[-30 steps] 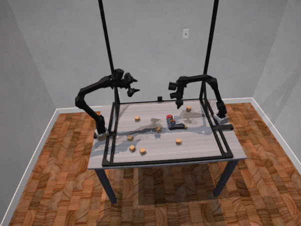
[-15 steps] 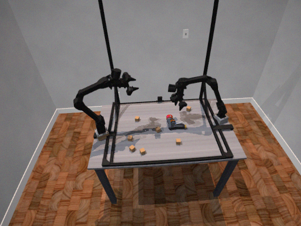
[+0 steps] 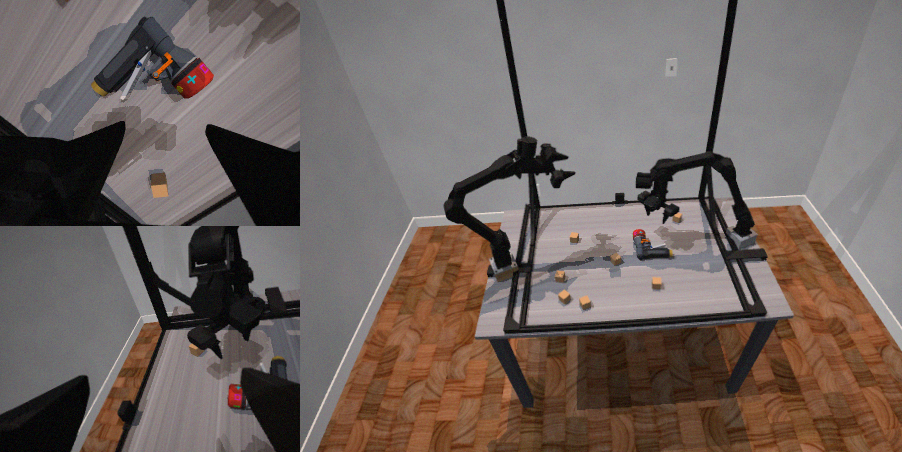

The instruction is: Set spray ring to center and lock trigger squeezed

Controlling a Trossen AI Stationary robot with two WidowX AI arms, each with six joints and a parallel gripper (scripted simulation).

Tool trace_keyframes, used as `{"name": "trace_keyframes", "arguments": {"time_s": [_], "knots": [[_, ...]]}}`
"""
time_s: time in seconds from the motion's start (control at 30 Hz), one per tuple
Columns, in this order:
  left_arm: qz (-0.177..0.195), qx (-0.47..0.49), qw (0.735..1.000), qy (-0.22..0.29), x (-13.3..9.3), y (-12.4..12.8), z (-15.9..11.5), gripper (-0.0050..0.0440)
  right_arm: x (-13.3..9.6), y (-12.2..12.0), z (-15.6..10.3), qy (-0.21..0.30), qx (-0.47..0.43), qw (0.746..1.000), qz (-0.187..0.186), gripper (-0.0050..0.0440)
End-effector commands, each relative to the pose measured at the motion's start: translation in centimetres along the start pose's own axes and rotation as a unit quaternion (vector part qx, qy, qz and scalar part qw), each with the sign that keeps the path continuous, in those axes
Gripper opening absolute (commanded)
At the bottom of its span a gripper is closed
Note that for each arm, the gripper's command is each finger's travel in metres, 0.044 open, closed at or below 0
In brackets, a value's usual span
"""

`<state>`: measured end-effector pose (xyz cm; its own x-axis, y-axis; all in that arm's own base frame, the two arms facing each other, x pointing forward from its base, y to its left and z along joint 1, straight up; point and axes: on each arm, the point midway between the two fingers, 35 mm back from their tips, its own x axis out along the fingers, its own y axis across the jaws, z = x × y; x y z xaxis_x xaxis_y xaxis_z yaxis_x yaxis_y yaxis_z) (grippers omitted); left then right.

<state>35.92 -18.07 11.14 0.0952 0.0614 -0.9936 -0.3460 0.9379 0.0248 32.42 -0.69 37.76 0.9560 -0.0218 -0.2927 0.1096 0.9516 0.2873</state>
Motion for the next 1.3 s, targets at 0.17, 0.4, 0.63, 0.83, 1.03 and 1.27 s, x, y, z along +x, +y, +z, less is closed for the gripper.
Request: {"name": "trace_keyframes", "arguments": {"time_s": [0.17,0.4,0.63,0.83,1.03,1.27], "knots": [[0.002,-0.146,0.989,0.009,0.6,0.9,0.8,0.0400,-0.7,0.7,-0.2,-0.021,-0.027,0.999,0.006,0.0400],[0.003,-0.229,0.973,0.012,0.8,1.4,1.3,0.0400,-1.1,1.2,-0.2,-0.033,-0.041,0.999,0.010,0.0400],[0.006,-0.342,0.940,0.018,1.1,2.1,1.9,0.0400,-1.6,1.7,-0.2,-0.051,-0.059,0.997,0.015,0.0400],[0.008,-0.404,0.914,0.020,1.3,2.5,2.3,0.0400,-2.0,2.0,-0.2,-0.061,-0.069,0.996,0.017,0.0400],[0.012,-0.495,0.869,0.024,1.5,3.1,2.8,0.0400,-2.5,2.5,-0.2,-0.075,-0.083,0.993,0.021,0.0400],[0.017,-0.594,0.804,0.028,1.8,3.9,3.4,0.0400,-3.1,3.0,-0.3,-0.093,-0.098,0.991,0.025,0.0400]]}}
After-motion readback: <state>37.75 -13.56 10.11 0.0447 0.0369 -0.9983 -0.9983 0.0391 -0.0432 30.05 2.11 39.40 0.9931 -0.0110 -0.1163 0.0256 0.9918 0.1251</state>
